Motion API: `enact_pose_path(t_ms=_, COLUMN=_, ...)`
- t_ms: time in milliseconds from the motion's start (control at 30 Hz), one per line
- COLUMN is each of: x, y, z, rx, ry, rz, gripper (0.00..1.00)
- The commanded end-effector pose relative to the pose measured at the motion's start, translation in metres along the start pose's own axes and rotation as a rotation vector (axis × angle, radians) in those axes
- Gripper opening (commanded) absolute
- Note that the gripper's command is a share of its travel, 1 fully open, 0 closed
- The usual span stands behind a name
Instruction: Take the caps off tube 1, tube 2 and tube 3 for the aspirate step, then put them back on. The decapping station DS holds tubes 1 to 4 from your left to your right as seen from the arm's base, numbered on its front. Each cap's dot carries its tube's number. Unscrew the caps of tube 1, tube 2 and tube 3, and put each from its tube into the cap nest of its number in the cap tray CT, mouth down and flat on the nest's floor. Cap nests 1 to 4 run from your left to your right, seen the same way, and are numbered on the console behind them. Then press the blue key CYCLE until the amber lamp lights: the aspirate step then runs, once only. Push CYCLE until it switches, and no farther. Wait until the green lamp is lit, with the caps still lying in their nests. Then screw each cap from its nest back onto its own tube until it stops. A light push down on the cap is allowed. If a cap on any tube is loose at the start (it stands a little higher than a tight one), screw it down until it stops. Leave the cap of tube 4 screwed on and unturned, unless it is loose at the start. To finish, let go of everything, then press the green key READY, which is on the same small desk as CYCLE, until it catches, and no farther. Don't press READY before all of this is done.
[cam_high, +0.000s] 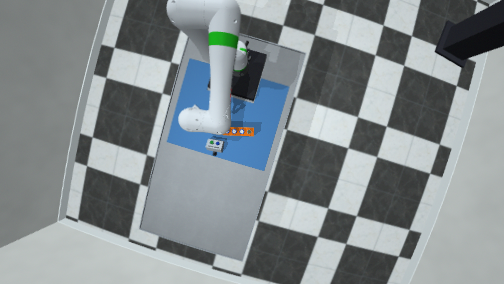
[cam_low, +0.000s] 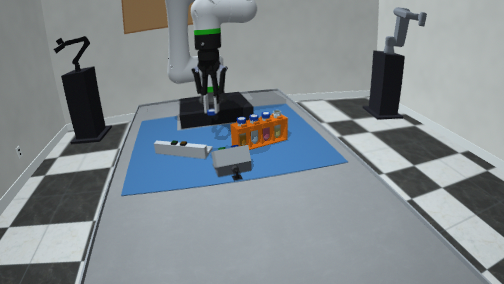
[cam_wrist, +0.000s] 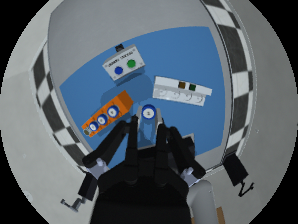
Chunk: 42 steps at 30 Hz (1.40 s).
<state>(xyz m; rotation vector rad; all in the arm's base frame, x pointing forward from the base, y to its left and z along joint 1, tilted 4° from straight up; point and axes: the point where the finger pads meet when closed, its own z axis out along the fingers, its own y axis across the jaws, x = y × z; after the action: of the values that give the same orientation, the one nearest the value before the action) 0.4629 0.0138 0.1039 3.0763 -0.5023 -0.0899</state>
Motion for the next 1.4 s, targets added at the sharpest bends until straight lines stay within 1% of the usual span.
enact_pose_path(t_ms=0, x=0.018, y=0.028, z=0.0, rx=0.002, ry=-0.001, rz=-0.001, gripper=0.0)
enact_pose_path(t_ms=67, x=0.026, y=0.042, z=0.0, rx=0.002, ry=-0.001, rz=-0.001, gripper=0.0)
enact_pose_path(t_ms=333, x=0.026, y=0.042, z=0.0, rx=0.002, ry=-0.001, rz=-0.001, gripper=0.0)
enact_pose_path(t_ms=633, x=0.026, y=0.042, z=0.045, rx=0.002, ry=-0.001, rz=-0.001, gripper=0.0)
enact_pose_path(t_ms=700, x=0.026, y=0.042, z=0.045, rx=0.002, ry=-0.001, rz=-0.001, gripper=0.0)
enact_pose_path(t_ms=1200, x=0.027, y=0.042, z=0.12, rx=0.002, ry=-0.001, rz=-0.001, gripper=0.0)
enact_pose_path(t_ms=1267, x=0.027, y=0.042, z=0.12, rx=0.002, ry=-0.001, rz=-0.001, gripper=0.0)
enact_pose_path(t_ms=1333, x=0.027, y=0.042, z=0.128, rx=0.002, ry=-0.001, rz=-0.001, gripper=0.0)
enact_pose_path(t_ms=1367, x=0.027, y=0.042, z=0.128, rx=0.002, ry=-0.001, rz=-0.001, gripper=0.0)
